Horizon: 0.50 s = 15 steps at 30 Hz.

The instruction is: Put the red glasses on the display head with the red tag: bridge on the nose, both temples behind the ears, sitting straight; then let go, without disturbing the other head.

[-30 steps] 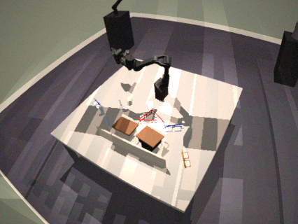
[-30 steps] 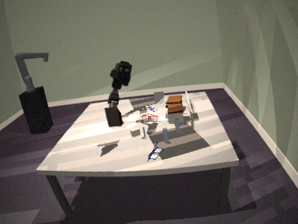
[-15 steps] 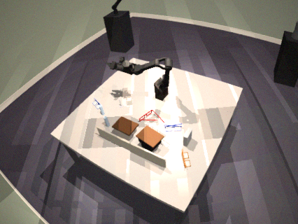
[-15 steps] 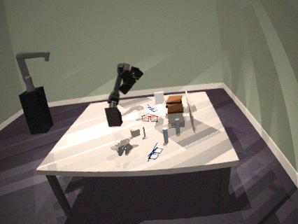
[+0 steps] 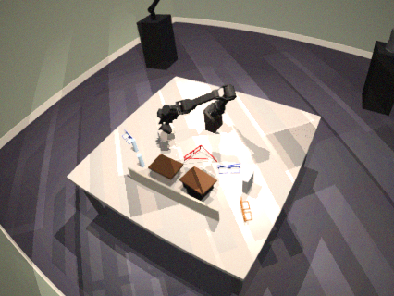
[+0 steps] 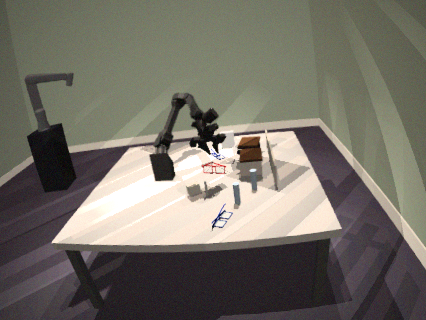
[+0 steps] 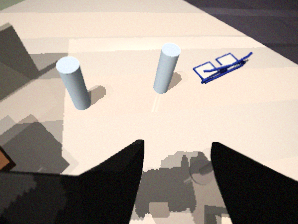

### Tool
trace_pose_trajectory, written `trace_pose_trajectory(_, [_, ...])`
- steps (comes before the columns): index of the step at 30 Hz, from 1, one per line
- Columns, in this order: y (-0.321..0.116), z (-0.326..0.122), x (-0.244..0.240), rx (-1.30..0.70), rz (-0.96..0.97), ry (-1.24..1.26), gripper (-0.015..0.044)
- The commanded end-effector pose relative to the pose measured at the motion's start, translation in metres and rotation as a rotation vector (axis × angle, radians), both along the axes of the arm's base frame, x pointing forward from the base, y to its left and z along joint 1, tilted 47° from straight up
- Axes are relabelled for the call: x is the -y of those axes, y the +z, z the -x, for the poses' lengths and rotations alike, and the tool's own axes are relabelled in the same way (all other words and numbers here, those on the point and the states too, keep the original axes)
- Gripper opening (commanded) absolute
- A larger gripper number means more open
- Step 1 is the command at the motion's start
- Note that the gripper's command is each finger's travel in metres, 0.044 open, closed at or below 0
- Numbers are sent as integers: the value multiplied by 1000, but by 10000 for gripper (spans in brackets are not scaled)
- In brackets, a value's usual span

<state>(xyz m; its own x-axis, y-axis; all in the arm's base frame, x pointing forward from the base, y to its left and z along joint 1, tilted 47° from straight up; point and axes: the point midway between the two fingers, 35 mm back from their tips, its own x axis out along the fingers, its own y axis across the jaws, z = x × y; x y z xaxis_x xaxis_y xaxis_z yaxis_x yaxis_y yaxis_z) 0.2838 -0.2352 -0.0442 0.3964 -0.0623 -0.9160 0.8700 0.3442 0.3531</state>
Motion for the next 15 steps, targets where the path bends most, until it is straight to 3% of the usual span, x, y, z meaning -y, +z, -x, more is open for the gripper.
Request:
trace_pose_trajectory(1, [9, -4, -68, -3, -157, 293, 200])
trace_pose_trajectory(10, [58, 18, -205, 89, -538, 817, 200])
trace_pose_trajectory(15, [63, 20, -214, 102, -566, 846, 200])
